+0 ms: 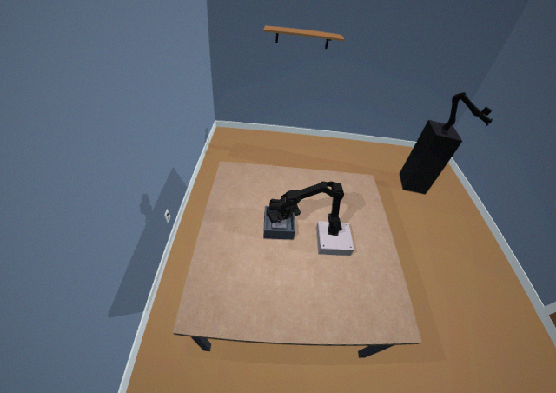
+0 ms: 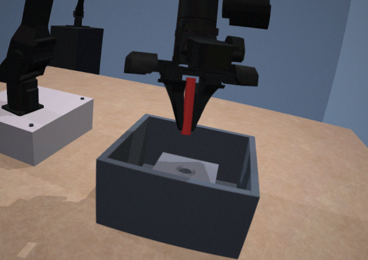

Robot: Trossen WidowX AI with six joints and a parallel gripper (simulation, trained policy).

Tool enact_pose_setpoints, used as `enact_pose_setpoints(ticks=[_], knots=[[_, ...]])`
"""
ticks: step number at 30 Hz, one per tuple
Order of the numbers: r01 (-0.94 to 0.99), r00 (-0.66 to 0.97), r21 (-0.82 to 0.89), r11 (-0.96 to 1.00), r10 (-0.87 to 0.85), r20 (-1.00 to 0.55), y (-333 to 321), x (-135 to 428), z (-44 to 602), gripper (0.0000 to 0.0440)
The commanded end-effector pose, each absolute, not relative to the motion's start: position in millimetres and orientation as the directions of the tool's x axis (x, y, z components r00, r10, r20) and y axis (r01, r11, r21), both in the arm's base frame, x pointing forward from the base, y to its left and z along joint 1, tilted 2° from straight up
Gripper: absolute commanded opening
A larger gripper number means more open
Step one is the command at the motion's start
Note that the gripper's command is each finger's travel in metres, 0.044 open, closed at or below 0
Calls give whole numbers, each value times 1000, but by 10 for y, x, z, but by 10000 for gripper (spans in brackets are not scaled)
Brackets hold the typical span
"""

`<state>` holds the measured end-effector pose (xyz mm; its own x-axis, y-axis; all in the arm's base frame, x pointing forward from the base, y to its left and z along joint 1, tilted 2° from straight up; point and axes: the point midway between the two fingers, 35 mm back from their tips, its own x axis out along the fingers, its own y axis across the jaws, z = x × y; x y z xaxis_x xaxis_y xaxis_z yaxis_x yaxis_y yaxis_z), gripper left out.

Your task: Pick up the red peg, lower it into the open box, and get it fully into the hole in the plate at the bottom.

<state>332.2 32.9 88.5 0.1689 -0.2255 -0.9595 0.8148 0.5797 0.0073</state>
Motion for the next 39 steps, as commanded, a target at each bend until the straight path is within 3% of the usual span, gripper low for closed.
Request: enact_pose_setpoints(ticks=[1, 12, 18, 21, 32, 39], knots=[[804, 163, 6, 594, -211, -964, 245, 3398, 818, 0], [749, 124, -9, 662, -155, -980, 109, 3467, 516, 11], [731, 89, -19, 682, -123, -988, 90, 3469, 363, 135], [721, 94, -12, 692, -116, -989, 45, 3537, 370, 159], [721, 111, 46, 691, -50, -993, 12, 3911, 566, 440], [700, 148, 114, 705, 13, -989, 84, 4177, 715, 440]])
